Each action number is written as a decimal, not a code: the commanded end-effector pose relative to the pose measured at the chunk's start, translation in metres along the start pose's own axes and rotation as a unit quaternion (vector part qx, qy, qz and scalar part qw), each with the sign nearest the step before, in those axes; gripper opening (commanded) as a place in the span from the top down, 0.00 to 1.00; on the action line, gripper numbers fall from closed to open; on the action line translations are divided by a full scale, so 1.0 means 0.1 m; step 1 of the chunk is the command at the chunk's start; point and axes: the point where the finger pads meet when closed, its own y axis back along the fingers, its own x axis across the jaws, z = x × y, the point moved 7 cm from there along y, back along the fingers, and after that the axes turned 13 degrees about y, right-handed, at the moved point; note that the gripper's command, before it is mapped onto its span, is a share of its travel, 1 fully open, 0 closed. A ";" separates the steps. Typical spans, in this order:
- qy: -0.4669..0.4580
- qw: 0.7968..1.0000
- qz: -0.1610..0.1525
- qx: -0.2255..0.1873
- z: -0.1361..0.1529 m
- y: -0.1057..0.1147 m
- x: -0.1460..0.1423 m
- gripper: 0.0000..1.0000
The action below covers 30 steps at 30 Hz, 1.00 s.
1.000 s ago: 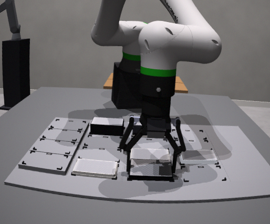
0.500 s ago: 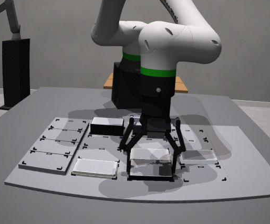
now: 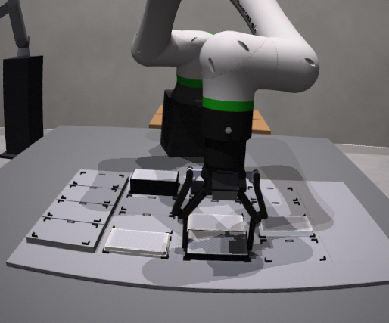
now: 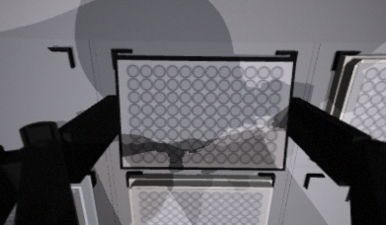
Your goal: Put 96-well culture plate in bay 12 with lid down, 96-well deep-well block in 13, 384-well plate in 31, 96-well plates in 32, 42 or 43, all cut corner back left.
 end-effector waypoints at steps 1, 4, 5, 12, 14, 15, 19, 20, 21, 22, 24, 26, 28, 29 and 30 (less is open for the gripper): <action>0.000 1.000 0.000 0.001 -0.01 0.01 0.00 0.90; 0.000 1.000 0.000 0.001 -0.01 0.01 0.00 0.90; 0.000 1.000 0.000 0.001 -0.01 0.01 0.00 0.90; 0.000 1.000 0.000 0.001 -0.01 0.00 0.00 0.90; 0.000 1.000 0.000 0.001 -0.01 0.00 0.00 0.90; 0.000 1.000 0.000 0.001 -0.01 0.00 0.00 0.90; 0.000 1.000 0.000 0.001 -0.01 0.00 0.00 0.90; 0.000 1.000 0.000 0.001 -0.01 0.00 0.00 0.90; 0.000 1.000 0.000 0.001 -0.01 0.00 0.00 0.90; 0.000 1.000 0.000 0.001 -0.01 0.00 0.00 0.90; 0.000 1.000 0.000 0.001 -0.01 0.00 0.00 0.90; 0.000 1.000 0.000 0.001 -0.01 -0.01 0.00 0.90; 0.000 1.000 0.000 0.001 -0.01 -0.01 0.00 0.11; 0.000 1.000 0.000 0.001 -0.01 -0.01 0.00 0.11; 0.000 1.000 0.000 0.001 -0.01 -0.01 0.00 0.11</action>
